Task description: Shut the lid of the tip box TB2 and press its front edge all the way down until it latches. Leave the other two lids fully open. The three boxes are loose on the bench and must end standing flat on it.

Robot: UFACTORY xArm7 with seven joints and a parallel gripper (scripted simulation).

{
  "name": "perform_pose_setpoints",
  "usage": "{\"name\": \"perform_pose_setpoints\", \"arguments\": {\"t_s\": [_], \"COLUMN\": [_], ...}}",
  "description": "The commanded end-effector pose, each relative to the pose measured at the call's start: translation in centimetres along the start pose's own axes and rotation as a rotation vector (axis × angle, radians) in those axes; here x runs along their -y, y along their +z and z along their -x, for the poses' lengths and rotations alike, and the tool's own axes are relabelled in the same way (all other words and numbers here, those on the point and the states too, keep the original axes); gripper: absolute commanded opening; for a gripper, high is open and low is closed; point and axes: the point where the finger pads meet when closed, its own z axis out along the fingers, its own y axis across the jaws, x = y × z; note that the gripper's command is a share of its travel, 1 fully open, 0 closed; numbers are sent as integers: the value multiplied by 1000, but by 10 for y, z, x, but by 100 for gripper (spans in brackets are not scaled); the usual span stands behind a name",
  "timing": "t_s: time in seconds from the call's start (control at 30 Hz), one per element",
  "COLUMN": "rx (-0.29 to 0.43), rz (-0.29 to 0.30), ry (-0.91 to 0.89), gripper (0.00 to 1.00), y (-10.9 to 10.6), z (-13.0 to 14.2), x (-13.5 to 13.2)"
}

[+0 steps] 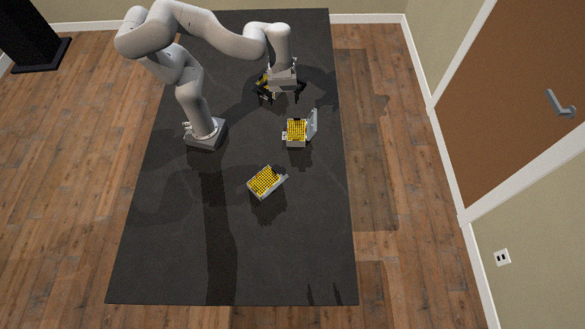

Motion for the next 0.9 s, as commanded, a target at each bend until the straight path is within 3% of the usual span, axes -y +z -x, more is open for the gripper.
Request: {"name": "perform_pose_setpoints", "arguments": {"t_s": [0.0,0.87], "rx": [-4,-62], "rz": [-6,12], "ry": [4,90], "gripper": [100,100], "y": [2,46], "z": [-8,-46], "x": [-12,-101]}}
